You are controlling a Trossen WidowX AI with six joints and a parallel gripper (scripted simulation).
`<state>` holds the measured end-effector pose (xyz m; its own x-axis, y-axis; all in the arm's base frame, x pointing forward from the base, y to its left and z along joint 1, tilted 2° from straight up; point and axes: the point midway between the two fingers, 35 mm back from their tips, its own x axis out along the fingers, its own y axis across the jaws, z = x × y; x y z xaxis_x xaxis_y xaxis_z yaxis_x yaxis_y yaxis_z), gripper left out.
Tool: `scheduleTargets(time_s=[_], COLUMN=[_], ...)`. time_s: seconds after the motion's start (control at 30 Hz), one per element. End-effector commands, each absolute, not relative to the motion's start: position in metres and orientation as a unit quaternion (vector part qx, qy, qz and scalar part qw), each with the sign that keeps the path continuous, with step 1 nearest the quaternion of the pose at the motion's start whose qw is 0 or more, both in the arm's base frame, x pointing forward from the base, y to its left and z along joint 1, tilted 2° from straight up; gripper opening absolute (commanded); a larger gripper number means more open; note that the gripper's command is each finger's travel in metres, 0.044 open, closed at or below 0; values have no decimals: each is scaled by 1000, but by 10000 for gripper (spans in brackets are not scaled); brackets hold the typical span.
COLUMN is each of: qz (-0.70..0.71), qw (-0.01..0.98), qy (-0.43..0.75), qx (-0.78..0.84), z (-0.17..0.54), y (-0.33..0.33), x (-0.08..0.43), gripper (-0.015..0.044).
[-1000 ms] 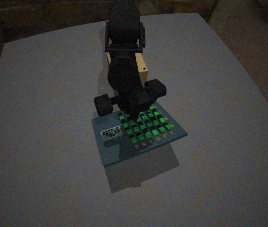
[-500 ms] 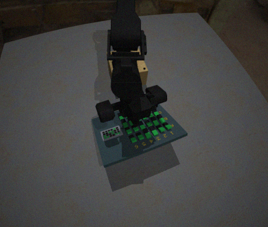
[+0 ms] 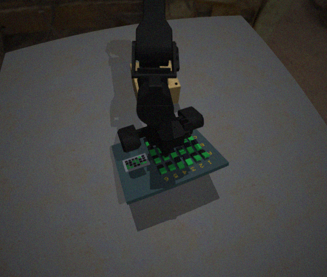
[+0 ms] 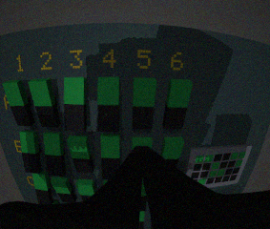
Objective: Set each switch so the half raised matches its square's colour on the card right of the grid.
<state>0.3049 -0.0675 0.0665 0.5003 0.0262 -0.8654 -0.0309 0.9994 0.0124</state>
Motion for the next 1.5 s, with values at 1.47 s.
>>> scheduleTargets(time_s=[1.47], qz=[14], qw=[866], qy=[500], qx=[-2], z=[62], y=[-68], x=[308], gripper=[0])
